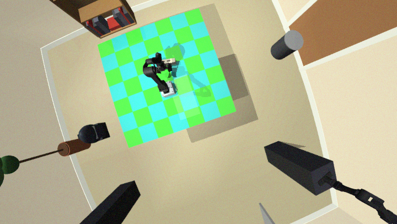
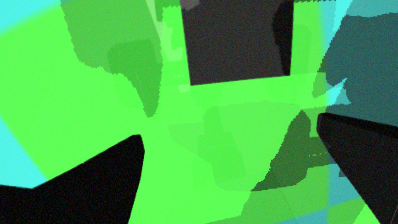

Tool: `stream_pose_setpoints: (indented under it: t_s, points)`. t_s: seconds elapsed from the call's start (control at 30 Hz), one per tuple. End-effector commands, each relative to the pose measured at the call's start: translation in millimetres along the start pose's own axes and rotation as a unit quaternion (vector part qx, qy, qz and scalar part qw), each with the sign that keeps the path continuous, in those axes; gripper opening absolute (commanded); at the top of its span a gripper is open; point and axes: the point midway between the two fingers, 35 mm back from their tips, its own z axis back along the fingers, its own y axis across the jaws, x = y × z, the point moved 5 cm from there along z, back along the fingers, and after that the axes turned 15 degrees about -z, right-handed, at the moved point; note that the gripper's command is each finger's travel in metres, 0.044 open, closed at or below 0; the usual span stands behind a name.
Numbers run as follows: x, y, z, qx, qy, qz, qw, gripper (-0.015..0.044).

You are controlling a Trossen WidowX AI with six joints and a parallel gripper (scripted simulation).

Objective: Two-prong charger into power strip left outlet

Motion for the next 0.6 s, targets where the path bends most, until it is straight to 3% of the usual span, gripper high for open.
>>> stream_pose_setpoints:
  t_s: [0.0, 0.13, 0.57]
  points:
    - [-4.1, -0.8, 0.4, 0.002, -0.003, 0.000, 1.000, 0.0440]
    - [-3.5, -0.7, 3.5, 0.001, -0.014, -0.002, 1.000, 0.0440]
    - [-19.6, -0.9, 69.5, 0.059, -0.281, -0.062, 0.956, 0.0440]
